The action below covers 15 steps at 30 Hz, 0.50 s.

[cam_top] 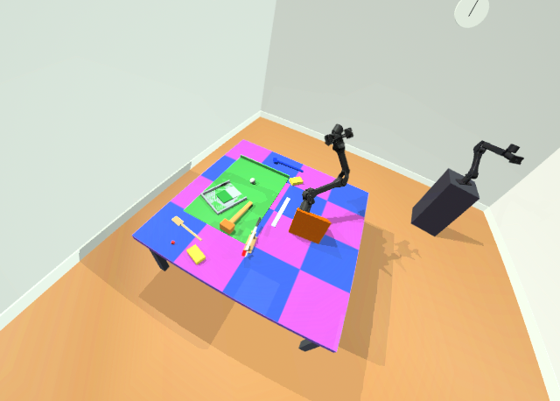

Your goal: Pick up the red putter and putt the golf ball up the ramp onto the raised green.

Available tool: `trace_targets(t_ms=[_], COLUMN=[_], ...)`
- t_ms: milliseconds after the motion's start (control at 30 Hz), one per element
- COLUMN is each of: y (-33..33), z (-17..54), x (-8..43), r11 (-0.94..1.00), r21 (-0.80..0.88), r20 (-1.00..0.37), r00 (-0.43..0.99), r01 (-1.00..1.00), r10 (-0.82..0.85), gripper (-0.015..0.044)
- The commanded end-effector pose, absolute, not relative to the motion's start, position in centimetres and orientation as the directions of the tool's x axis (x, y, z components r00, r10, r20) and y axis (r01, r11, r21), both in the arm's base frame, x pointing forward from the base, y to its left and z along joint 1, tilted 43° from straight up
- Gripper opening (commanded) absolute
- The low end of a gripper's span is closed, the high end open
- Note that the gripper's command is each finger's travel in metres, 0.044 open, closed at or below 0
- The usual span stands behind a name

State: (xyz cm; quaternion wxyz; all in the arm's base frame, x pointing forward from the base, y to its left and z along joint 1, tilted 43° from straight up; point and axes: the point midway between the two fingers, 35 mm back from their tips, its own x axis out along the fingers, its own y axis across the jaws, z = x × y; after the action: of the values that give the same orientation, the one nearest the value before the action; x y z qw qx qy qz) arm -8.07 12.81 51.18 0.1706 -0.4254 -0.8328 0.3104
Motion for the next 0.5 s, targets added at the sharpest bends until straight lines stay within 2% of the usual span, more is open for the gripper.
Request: trace_targets(t_ms=[0, 67, 267, 467], y=[12.9, 13.5, 20.1, 25.5], z=[51.2, 51.3, 49.2, 45.0], x=[-8.0, -7.2, 0.8, 7.3], r11=[0.441, 0.408, 0.160, -0.075], r21=[-0.668, -0.711, -0.916, -0.992], r20=[0.021, 0.028, -0.002, -0.100], r00=[-0.577, -0.557, -0.403, -0.261], r01=[0.600, 0.573, 0.369, 0.103], r10=[0.816, 0.830, 0.915, 0.960], gripper=[0.0426, 0.0440, 0.0440, 0.0440])
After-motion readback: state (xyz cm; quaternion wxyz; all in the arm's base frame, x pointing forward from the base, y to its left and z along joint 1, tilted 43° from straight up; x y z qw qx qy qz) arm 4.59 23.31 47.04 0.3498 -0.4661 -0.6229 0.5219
